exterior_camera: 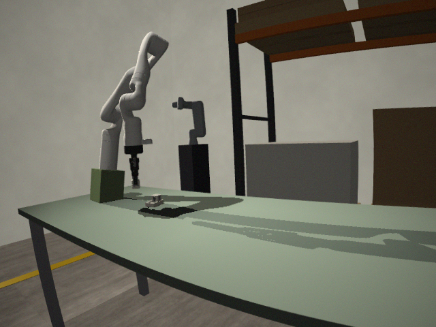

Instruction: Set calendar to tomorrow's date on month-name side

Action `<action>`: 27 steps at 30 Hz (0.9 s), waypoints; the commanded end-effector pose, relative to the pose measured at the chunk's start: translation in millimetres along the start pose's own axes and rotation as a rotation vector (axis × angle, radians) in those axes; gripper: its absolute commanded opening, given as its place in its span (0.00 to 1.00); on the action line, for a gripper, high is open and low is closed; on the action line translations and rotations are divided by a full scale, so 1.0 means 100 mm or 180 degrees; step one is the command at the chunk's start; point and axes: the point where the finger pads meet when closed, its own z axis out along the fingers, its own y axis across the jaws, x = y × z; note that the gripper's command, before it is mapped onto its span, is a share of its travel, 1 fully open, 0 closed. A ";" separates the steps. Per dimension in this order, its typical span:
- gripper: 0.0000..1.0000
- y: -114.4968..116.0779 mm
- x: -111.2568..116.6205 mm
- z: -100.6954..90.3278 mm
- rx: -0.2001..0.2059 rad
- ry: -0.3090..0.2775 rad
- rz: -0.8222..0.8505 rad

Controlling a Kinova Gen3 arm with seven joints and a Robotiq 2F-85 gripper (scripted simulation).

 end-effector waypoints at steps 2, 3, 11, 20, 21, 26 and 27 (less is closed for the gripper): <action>0.28 0.01 -0.03 -0.01 0.0006 -0.0013 -0.0472; 0.28 0.01 -0.03 -0.01 0.0006 -0.0013 -0.0472; 0.28 -0.03 -0.05 0.00 0.0071 -0.0029 -0.1498; 0.28 -0.05 -0.07 0.01 0.0114 -0.0023 -0.2875; 0.28 -0.05 -0.07 0.01 0.0114 -0.0023 -0.2875; 0.28 -0.04 -0.06 0.01 0.0114 -0.0016 -0.3778; 0.28 -0.03 -0.06 0.01 0.0111 -0.0015 -0.3957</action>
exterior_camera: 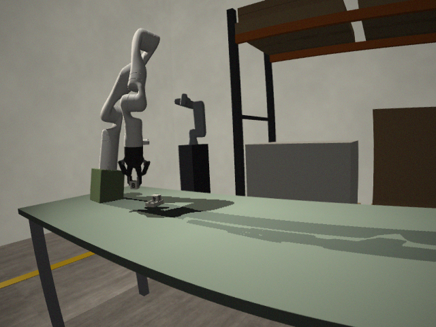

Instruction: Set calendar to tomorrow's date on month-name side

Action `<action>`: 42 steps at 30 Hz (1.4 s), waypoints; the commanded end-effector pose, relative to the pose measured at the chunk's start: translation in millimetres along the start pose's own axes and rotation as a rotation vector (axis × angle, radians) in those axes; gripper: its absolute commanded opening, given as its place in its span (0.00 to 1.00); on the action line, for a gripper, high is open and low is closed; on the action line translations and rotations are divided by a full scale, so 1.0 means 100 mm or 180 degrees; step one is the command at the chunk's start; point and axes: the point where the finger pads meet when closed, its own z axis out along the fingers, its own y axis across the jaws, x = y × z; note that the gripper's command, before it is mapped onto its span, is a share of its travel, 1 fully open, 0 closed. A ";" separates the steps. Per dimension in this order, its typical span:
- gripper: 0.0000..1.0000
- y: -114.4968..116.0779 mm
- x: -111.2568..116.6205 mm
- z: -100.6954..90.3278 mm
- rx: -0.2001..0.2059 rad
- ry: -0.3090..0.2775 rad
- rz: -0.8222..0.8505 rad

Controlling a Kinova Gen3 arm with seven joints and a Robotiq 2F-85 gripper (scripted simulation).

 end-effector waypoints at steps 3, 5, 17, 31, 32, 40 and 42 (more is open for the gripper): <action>0.28 0.02 -0.09 -0.04 -0.0038 -0.0062 -0.0847; 0.28 0.04 -0.10 -0.05 -0.0043 -0.0076 -0.1192; 0.28 0.13 -0.16 -0.08 -0.0073 -0.0179 -0.2704; 0.28 0.23 -0.20 -0.11 -0.0090 -0.0293 -0.3836; 0.28 0.24 -0.20 -0.11 -0.0090 -0.0301 -0.3892; 0.28 0.27 -0.21 -0.12 -0.0092 -0.0332 -0.4149; 0.28 0.27 -0.21 -0.12 -0.0092 -0.0335 -0.4170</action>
